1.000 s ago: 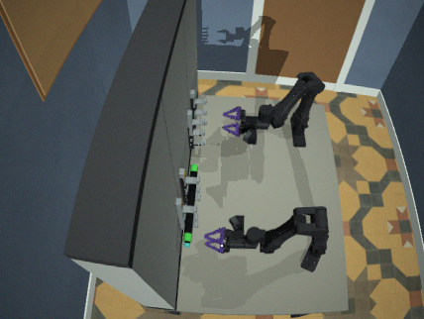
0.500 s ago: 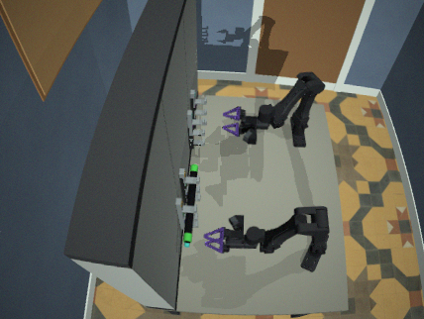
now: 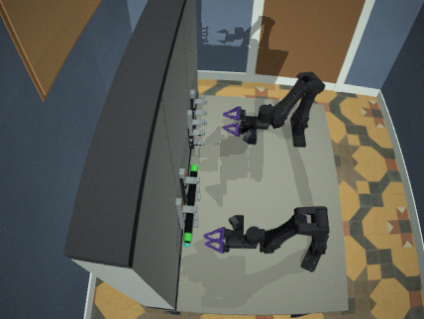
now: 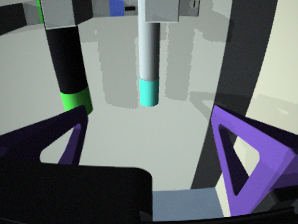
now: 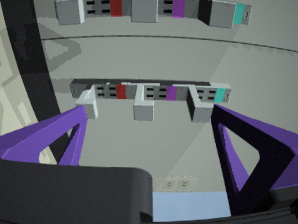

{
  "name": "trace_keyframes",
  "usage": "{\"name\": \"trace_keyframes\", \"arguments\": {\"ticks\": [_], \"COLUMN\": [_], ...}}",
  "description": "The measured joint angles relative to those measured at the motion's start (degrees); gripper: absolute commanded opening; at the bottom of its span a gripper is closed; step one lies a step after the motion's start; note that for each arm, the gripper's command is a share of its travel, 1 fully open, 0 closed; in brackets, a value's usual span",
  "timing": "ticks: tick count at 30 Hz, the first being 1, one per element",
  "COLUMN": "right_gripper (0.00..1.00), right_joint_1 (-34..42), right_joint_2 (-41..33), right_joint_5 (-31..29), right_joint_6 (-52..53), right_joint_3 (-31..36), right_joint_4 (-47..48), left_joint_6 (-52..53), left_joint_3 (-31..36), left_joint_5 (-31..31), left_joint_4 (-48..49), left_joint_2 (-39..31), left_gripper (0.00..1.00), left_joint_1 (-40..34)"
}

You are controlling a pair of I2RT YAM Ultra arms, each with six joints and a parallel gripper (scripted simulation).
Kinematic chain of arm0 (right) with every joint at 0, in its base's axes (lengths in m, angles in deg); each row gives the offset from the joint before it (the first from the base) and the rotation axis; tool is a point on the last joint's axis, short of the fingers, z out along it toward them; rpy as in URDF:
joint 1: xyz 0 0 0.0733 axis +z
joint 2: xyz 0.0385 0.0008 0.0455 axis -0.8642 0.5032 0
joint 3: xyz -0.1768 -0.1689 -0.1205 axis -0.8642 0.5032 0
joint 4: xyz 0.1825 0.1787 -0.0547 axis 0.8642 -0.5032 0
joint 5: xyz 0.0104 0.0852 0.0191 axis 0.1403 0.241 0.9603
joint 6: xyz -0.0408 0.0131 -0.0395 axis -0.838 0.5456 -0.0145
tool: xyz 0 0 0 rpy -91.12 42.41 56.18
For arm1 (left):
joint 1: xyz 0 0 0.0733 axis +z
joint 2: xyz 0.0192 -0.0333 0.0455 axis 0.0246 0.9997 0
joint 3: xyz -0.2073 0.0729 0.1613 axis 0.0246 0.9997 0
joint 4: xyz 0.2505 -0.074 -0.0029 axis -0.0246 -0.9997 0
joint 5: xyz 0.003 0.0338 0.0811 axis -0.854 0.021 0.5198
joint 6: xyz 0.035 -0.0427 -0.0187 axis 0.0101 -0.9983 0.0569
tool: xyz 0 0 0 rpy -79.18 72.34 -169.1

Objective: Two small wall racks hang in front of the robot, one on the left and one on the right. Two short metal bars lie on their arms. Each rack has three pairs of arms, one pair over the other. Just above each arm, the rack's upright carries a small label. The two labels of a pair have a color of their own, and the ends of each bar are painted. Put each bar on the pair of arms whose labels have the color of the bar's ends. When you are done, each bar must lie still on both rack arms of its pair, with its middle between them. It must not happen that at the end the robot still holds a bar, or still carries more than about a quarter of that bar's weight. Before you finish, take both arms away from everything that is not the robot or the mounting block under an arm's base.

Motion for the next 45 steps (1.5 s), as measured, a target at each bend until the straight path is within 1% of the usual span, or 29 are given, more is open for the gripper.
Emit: {"name": "trace_keyframes", "arguments": {"ticks": [37, 45], "right_gripper": [1.0, 1.0], "right_joint_1": [0.0, 0.0], "right_joint_2": [0.0, 0.0], "right_joint_5": [0.0, 0.0], "right_joint_6": [0.0, 0.0], "right_joint_3": [0.0, 0.0], "right_joint_4": [0.0, 0.0], "left_joint_6": [0.0, 0.0], "left_joint_3": [0.0, -1.9], "left_joint_5": [0.0, 0.0], "left_joint_4": [0.2, 0.2], "left_joint_2": [0.0, 1.6], "left_gripper": [1.0, 1.0], "left_joint_1": [0.0, 0.0]}}
